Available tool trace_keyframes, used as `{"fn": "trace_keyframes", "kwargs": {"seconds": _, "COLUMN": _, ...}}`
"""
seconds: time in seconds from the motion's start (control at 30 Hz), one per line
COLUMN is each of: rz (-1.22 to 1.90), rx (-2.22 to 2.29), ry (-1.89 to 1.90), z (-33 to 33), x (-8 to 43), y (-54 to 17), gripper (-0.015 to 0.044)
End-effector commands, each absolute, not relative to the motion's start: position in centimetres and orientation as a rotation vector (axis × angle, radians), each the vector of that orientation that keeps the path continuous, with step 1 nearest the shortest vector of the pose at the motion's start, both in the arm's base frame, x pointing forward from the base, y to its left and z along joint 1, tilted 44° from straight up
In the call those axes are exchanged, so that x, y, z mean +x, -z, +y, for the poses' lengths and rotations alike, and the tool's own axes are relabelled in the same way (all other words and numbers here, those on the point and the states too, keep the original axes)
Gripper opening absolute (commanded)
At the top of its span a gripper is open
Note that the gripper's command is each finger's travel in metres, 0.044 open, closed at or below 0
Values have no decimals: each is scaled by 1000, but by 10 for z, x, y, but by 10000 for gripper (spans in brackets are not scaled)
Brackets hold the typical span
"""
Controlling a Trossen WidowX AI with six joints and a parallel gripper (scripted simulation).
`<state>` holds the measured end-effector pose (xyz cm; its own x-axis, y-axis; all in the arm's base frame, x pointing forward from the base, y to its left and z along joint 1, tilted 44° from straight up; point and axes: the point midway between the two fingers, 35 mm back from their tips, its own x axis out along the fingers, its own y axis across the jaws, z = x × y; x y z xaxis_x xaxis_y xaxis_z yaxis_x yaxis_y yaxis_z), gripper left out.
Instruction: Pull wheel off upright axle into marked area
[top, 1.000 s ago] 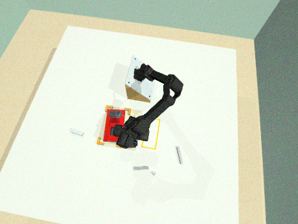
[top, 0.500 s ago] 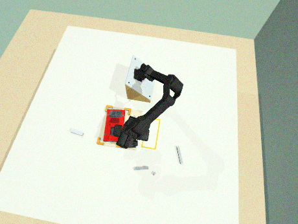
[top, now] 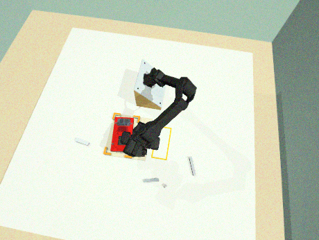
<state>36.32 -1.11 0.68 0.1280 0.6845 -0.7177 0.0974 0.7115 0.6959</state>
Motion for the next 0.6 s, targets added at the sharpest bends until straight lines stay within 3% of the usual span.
{"fn": "trace_keyframes", "kwargs": {"seconds": 0.0, "rz": 1392, "rx": 697, "ry": -484, "z": -13, "x": 364, "y": -10, "gripper": 0}}
{"fn": "trace_keyframes", "kwargs": {"seconds": 0.57, "rz": 1390, "rx": 699, "ry": -483, "z": -17, "x": 363, "y": -14, "gripper": 0}}
